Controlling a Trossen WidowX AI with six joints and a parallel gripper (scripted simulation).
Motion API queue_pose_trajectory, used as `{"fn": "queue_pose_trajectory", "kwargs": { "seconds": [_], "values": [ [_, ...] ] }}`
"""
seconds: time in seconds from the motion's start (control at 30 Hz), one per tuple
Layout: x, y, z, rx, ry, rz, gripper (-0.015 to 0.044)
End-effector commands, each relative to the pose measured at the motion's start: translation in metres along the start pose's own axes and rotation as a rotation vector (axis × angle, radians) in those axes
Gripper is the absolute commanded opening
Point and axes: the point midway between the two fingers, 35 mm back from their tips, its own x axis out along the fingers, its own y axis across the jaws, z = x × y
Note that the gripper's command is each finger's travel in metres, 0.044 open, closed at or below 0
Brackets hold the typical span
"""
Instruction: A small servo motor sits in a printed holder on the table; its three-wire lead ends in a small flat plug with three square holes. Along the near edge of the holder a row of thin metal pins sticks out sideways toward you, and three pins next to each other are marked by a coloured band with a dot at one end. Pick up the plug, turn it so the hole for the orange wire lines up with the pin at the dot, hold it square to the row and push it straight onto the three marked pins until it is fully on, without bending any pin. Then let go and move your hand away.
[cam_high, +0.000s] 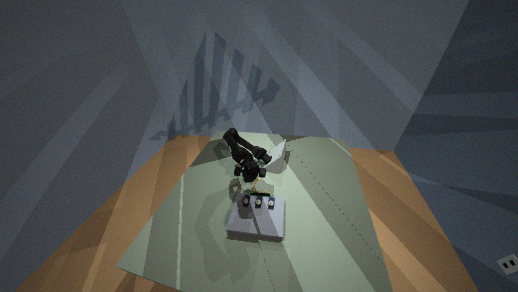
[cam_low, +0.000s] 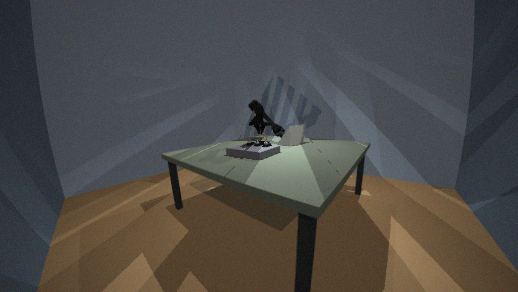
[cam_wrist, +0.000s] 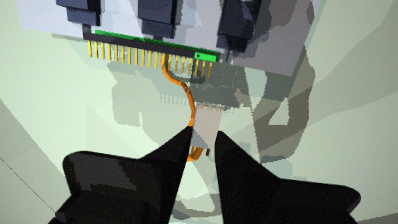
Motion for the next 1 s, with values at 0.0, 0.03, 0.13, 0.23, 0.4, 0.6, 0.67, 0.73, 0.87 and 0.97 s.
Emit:
{"fn": "queue_pose_trajectory", "kwargs": {
  "seconds": [0.0,0.03,0.13,0.23,0.4,0.6,0.67,0.73,0.87,0.97],
  "values": [
    [0.003,0.006,-0.016,0.007,0.003,0.002,0.0000],
    [0.004,0.007,-0.020,0.009,0.003,0.002,0.0000],
    [0.006,0.009,-0.028,0.014,0.004,0.000,0.0000],
    [0.008,0.009,-0.029,0.015,0.004,0.000,0.0000],
    [0.025,0.009,-0.028,0.015,0.004,0.000,0.0000],
    [0.046,0.009,-0.029,0.015,0.004,-0.002,0.0000],
    [0.046,0.009,-0.028,0.015,0.004,-0.002,0.0000],
    [0.045,0.009,-0.025,0.015,0.004,-0.002,0.0000],
    [0.045,0.009,-0.012,0.016,0.003,-0.001,0.0000],
    [0.045,0.009,0.001,0.017,0.002,-0.001,0.0000]
  ]
}}
